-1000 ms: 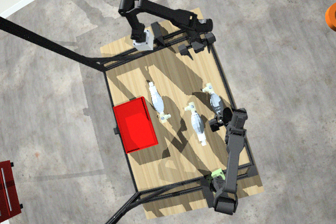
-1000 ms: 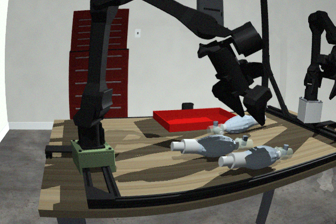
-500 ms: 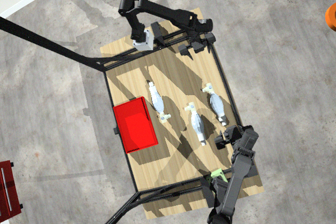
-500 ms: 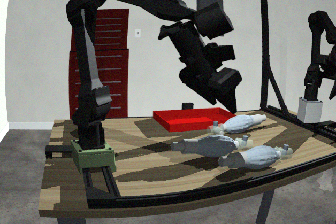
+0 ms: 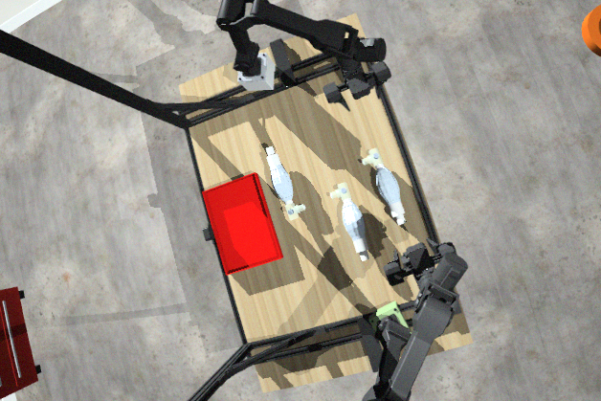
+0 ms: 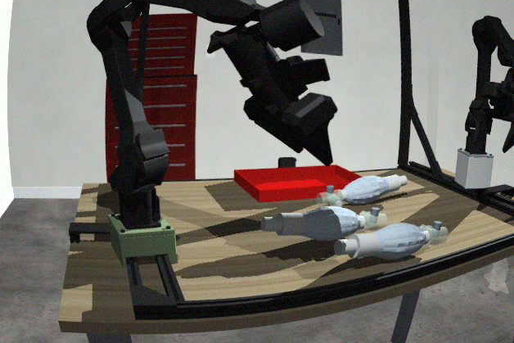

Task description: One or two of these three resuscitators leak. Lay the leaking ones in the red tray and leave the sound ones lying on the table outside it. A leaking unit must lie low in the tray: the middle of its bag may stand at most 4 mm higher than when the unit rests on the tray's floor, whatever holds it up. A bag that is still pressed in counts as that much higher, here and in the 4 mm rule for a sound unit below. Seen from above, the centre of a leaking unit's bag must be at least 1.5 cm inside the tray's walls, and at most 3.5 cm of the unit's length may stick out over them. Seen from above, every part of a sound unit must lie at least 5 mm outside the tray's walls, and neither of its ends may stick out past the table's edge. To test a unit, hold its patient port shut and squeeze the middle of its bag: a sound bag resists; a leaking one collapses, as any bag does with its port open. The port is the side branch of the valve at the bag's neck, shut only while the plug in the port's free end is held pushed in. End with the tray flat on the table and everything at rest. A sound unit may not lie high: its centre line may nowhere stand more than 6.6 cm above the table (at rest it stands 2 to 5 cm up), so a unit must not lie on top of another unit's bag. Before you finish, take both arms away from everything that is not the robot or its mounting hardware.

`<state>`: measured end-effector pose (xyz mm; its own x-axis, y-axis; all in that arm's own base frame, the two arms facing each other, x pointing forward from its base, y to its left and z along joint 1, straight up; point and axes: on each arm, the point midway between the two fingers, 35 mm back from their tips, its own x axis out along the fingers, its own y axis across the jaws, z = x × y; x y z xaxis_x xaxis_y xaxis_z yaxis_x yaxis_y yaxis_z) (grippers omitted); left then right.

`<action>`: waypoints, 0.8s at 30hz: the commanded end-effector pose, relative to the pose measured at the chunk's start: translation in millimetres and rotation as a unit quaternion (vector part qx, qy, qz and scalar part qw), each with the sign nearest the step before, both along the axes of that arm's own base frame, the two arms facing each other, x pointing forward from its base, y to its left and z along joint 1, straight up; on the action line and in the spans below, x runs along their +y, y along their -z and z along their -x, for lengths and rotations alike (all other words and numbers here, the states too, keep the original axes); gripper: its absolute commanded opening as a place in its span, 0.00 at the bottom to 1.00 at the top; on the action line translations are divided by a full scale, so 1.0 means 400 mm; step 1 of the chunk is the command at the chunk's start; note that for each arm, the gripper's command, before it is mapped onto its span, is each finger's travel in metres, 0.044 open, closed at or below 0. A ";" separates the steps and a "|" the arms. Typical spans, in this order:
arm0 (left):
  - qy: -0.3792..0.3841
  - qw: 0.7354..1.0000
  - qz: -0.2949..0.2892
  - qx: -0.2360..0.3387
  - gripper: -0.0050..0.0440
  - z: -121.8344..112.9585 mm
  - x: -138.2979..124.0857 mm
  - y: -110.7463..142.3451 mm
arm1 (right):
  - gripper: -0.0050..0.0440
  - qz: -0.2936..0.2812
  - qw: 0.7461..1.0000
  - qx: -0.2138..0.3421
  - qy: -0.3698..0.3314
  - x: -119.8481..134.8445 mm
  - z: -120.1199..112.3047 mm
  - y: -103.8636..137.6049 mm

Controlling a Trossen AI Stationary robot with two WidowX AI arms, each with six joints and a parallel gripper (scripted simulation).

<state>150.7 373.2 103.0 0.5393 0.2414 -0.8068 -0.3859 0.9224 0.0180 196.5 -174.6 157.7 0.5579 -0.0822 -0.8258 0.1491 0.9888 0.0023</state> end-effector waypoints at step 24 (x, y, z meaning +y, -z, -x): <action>0.011 1.000 0.012 0.007 1.00 -0.568 0.212 0.160 | 1.00 0.001 1.000 0.000 0.001 -0.002 0.000 -0.002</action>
